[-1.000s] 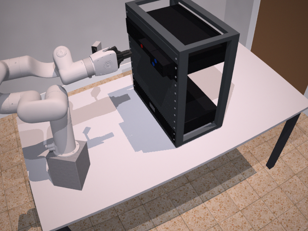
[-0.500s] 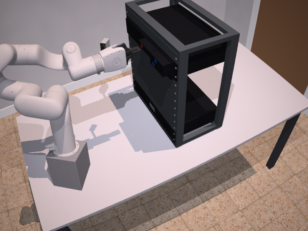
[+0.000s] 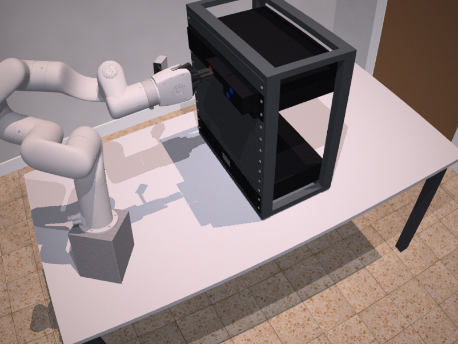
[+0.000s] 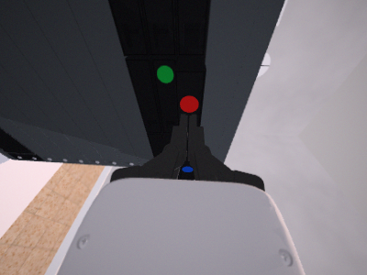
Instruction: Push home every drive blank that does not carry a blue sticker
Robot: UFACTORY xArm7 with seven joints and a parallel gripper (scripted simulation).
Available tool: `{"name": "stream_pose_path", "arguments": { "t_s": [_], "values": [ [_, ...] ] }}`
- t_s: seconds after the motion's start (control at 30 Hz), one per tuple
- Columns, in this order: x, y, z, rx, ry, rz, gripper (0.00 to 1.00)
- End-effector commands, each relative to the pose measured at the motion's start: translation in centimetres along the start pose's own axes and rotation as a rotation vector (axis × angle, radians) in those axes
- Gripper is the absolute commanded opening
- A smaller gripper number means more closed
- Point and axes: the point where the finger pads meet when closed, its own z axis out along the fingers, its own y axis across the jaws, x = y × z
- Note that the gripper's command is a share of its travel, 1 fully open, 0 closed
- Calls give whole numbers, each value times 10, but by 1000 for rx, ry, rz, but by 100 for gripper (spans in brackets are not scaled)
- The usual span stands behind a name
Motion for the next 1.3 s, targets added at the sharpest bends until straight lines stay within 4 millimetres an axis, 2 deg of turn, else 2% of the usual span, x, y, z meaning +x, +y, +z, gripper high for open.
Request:
{"name": "stream_pose_path", "arguments": {
  "t_s": [0.0,0.5,0.83,1.27],
  "values": [
    [0,1,1,-2,1,0,0],
    [0,2,2,-2,1,0,0],
    [0,2,11,-2,1,0,0],
    [0,2,13,-2,1,0,0]
  ]
}}
